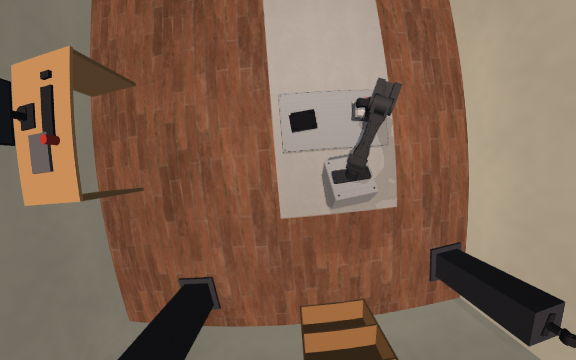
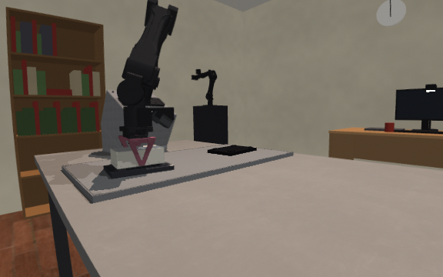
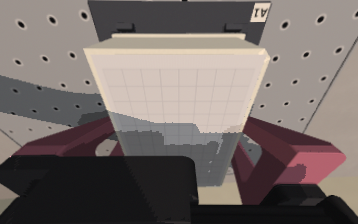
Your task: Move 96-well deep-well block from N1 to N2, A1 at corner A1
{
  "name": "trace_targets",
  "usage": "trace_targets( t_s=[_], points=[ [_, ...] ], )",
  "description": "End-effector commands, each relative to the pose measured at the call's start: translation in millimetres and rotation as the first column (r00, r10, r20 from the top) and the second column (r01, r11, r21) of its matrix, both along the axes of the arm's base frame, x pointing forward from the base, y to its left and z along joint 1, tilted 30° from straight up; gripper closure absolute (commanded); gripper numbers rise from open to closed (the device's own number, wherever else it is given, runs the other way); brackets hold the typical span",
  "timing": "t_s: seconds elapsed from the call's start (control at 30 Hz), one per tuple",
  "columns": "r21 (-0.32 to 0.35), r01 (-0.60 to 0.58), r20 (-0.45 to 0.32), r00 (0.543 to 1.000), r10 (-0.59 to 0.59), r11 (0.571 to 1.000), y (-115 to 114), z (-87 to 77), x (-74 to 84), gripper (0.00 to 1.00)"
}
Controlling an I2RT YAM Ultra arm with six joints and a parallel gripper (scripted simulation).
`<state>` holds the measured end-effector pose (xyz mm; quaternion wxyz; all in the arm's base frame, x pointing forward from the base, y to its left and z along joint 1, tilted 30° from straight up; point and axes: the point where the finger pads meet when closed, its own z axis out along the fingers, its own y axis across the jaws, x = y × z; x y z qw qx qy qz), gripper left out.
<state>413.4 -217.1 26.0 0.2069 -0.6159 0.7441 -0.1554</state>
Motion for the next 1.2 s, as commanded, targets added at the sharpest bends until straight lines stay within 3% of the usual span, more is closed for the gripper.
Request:
trace_targets(
  t_s=[0.0,1.17],
  points=[
    [-0.004,0.005,0.009,1.000,-0.005,1.000,-1.9,4.2,0.9,1.00],
    [-0.004,0.005,0.009,1.000,-0.005,1.000,-2.0,0.0,4.0,1.00]
  ],
)
